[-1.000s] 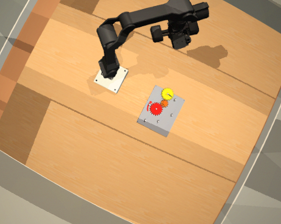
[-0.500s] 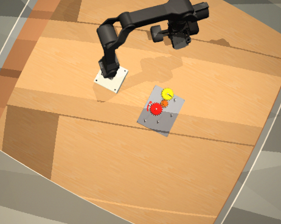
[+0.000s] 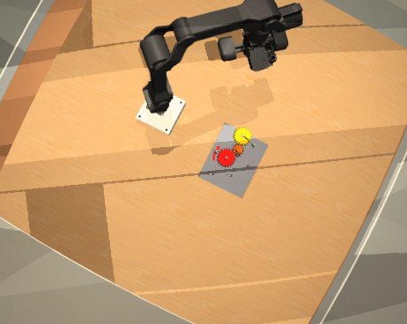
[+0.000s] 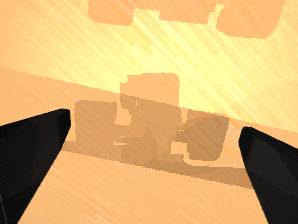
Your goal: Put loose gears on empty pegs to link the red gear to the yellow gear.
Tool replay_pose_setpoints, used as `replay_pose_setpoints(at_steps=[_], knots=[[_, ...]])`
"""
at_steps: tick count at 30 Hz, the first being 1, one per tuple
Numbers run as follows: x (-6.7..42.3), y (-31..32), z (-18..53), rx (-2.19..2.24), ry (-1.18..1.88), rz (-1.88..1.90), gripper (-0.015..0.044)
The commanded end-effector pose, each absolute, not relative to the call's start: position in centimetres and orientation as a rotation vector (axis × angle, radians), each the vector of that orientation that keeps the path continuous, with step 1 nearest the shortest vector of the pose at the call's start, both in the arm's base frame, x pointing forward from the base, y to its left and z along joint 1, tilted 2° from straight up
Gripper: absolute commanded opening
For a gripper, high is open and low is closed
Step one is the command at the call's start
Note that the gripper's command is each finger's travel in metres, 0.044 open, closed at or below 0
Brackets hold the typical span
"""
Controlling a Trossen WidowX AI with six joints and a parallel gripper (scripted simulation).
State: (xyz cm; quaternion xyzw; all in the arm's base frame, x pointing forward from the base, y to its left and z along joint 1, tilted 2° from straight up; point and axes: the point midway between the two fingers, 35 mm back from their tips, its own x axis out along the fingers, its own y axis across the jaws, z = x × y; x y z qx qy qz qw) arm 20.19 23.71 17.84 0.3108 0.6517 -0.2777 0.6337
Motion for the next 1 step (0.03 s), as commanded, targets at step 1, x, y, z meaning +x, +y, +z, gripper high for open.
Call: replay_pose_setpoints(at_steps=[1], knots=[[20.1,23.71,17.91,0.715,1.493,-0.639,0.044]])
